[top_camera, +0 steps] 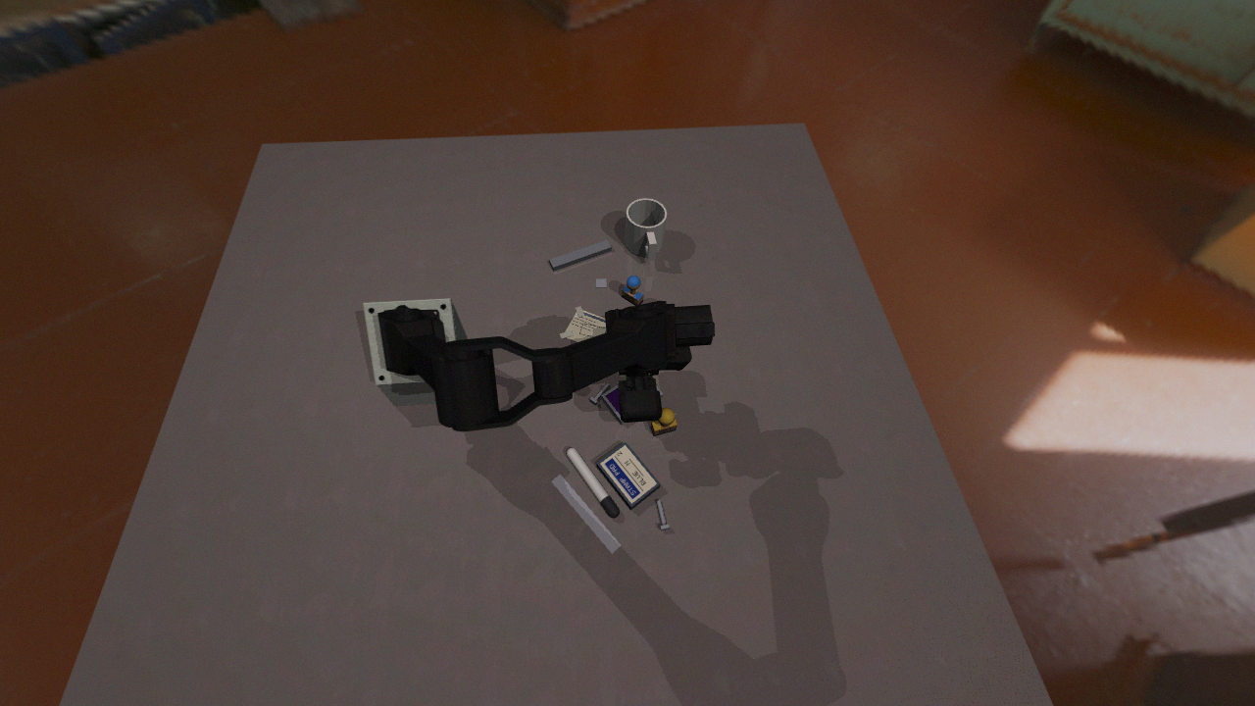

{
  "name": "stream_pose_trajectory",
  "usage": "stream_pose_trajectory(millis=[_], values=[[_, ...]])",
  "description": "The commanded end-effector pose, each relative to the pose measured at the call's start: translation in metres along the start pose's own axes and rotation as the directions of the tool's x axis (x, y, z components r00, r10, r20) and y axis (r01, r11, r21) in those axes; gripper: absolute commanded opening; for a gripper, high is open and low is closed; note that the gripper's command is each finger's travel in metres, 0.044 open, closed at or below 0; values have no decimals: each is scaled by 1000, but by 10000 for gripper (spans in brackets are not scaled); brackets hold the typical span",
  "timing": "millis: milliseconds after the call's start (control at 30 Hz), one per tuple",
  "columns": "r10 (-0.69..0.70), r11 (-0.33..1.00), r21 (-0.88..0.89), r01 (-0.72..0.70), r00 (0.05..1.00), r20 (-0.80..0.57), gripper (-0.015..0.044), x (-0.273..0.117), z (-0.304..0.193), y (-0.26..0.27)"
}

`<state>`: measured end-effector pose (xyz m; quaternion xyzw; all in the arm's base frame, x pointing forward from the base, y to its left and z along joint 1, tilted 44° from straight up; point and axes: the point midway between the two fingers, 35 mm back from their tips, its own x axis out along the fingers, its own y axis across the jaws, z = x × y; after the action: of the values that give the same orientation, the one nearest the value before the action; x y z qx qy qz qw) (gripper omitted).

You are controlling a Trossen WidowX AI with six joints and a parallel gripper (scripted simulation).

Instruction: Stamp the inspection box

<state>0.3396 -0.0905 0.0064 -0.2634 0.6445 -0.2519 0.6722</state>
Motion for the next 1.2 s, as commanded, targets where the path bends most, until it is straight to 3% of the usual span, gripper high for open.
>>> stream_pose_trajectory(millis=[0,1167], values=[[-5,1000,-3,5,1000,-2,0,2,0,0],[-6,1000,-3,6,1000,-2,0,6,0,-1]])
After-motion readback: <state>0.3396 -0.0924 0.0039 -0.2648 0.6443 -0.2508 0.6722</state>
